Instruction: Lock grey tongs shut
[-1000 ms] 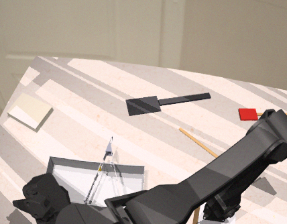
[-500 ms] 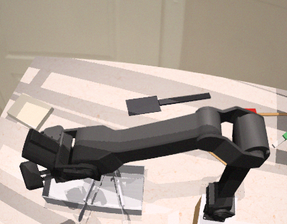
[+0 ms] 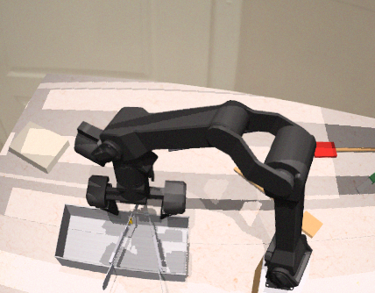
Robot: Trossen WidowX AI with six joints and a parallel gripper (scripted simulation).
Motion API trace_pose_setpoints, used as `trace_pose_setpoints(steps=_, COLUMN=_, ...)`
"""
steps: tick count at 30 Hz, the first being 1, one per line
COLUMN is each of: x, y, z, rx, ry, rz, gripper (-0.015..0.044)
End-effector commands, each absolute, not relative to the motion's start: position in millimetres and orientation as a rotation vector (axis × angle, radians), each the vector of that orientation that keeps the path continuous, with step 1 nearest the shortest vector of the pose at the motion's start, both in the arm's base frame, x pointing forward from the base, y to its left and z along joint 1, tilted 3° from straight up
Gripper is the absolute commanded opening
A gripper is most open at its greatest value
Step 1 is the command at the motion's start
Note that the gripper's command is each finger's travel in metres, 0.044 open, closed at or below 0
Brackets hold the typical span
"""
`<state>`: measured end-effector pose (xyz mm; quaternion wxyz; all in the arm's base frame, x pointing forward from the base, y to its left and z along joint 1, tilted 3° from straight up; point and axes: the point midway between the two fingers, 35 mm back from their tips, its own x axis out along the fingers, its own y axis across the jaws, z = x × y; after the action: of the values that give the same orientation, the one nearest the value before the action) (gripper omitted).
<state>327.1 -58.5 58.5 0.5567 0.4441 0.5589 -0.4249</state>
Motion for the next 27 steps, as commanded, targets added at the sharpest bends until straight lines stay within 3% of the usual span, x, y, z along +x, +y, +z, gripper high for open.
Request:
trace_pose_setpoints(steps=1, x=328.5, y=-56.0, z=58.2, rx=1.066, ry=1.333, rz=-1.012, gripper=0.0440)
trace_pose_setpoints(steps=27, x=334.1, y=-53.2, z=27.9, rx=1.066, ry=1.333, rz=-1.011, gripper=0.0440)
